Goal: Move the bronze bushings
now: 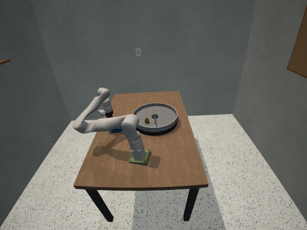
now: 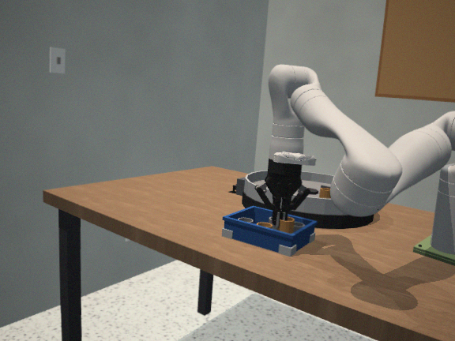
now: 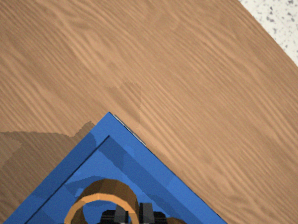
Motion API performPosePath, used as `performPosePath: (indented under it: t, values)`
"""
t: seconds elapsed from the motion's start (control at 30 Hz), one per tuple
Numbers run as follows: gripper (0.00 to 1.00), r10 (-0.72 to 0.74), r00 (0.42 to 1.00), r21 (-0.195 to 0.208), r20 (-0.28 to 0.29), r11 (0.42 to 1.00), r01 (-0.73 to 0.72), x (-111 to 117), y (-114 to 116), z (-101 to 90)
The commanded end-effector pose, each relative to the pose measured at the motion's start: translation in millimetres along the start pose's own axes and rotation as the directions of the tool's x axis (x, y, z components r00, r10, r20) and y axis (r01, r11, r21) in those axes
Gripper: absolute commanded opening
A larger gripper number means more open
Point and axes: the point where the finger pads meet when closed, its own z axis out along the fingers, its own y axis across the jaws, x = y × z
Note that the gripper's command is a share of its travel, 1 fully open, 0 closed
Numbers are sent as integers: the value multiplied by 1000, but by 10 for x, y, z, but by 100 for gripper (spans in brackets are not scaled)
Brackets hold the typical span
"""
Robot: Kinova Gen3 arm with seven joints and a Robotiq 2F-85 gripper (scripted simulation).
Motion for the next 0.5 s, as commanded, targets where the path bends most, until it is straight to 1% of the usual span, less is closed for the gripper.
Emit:
performPosePath:
  t: [0.0,0.3,0.37,0.47]
  values:
    - [0,-10,1000,-7,-10,1000,10,16,22,-182]
    - [0,-10,1000,-7,-10,1000,10,9,18,-609]
    - [0,-10,1000,-7,-10,1000,10,9,18,-609]
    - [0,-10,1000,-7,-10,1000,10,7,16,-724]
